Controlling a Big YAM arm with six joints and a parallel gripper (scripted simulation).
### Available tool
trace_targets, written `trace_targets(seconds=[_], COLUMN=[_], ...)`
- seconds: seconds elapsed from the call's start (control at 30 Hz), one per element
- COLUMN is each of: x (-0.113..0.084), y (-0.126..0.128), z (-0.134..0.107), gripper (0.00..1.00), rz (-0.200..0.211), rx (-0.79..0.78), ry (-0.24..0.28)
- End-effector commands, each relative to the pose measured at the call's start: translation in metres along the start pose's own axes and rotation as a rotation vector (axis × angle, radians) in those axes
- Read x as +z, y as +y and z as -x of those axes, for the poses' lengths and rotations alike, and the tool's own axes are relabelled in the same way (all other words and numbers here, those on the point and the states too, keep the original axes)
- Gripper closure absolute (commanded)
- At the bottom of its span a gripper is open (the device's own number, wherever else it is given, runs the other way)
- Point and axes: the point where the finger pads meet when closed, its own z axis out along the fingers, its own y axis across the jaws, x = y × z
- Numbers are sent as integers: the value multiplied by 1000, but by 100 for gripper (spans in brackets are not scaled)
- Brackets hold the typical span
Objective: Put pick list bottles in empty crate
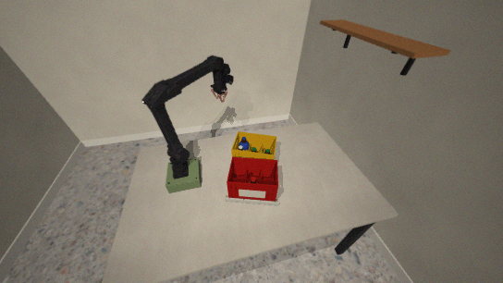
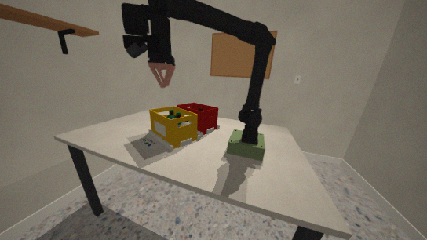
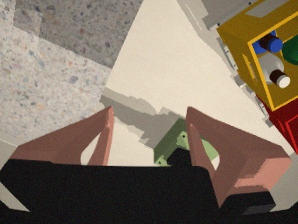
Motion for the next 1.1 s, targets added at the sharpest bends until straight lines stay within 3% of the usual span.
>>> trace_targets(seconds=[0.0, 0.1, 0.23, 1.07], x=[-34, -40, -50, -54], y=[21, 33, 22, 31], z=[12, 13, 12, 7], gripper=[39, 39, 39, 39], rz=[13, 17, 24, 30], rx=[26, 26, 49, 29], ry=[-54, -61, -81, -88])
